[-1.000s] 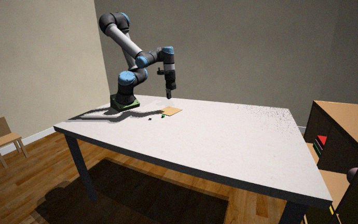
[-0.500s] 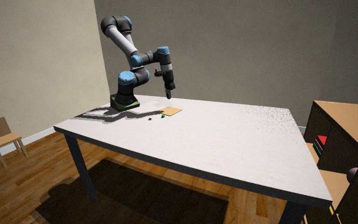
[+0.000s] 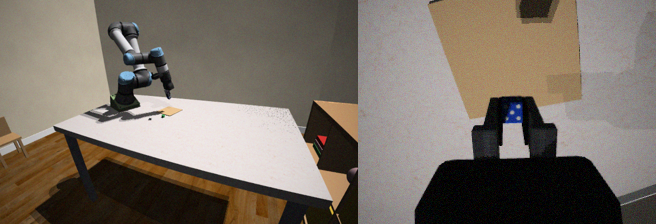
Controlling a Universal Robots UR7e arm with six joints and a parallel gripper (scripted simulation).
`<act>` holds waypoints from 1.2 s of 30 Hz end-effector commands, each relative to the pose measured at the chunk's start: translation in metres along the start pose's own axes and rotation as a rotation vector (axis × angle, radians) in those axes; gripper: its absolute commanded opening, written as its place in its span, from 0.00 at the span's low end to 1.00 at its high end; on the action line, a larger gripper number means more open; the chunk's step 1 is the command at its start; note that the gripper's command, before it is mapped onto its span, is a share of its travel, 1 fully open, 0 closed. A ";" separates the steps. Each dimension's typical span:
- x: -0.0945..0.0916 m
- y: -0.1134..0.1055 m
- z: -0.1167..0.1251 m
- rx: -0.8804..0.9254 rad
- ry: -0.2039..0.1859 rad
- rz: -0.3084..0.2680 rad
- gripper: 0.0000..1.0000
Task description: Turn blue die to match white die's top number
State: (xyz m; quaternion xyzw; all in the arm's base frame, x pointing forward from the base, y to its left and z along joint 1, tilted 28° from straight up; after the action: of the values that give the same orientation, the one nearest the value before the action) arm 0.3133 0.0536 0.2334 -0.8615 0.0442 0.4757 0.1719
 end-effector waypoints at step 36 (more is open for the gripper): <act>0.008 0.026 0.002 -0.004 0.010 -0.562 0.34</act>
State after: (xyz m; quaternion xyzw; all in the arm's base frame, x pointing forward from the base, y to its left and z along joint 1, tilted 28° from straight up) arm 0.3121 0.0335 0.2255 -0.8482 -0.1324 0.4334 0.2742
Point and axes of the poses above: the point where the finger pads meet when closed, its own x axis out along the fingers, its own z axis across the jaws, y = z × x, the point moved 4 cm from there along -x, back along the fingers, and after that the axes turned 3 degrees about -x, right-handed, at the moved point
